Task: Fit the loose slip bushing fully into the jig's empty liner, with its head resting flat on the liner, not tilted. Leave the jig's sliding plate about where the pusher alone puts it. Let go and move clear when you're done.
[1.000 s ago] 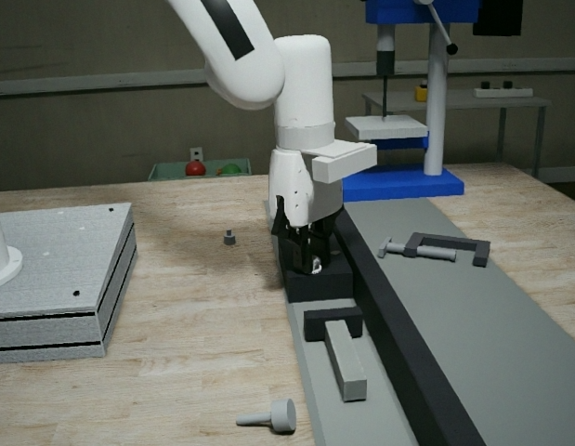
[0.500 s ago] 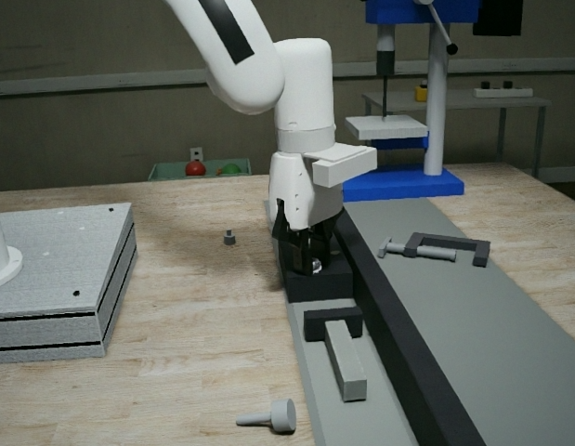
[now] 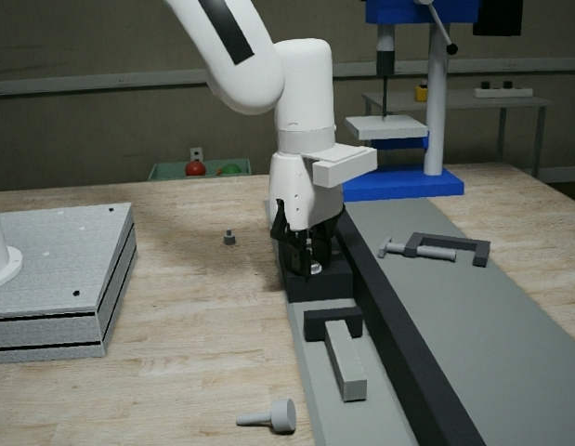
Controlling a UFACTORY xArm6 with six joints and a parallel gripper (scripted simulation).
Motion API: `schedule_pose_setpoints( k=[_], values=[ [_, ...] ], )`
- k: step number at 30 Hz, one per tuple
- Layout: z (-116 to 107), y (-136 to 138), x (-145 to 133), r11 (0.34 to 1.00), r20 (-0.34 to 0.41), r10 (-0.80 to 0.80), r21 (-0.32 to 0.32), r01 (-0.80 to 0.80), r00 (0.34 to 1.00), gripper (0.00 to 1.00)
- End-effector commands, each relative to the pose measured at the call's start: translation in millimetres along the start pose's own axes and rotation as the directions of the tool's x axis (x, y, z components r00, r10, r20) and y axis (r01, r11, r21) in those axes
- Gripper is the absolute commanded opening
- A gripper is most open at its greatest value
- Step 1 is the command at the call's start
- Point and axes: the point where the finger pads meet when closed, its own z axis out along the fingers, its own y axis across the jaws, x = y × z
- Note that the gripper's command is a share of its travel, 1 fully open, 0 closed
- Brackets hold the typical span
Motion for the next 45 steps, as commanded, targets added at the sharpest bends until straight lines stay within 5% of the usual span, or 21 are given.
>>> schedule_pose_setpoints(
  k=[1, 28, 45],
  values=[
    [-1.7, -1.5, 0.9, 1.0, -0.003, 0.0, 0.004, 0.0, 1.0, 0.36],
    [-2.2, -1.5, 0.9, 1.0, -0.003, 0.0, 0.004, 0.0, 1.0, 0.36],
    [-31.8, -1.4, 0.9, 1.0, -0.003, 0.0, 0.004, 0.0, 1.0, 0.36]
  ],
)
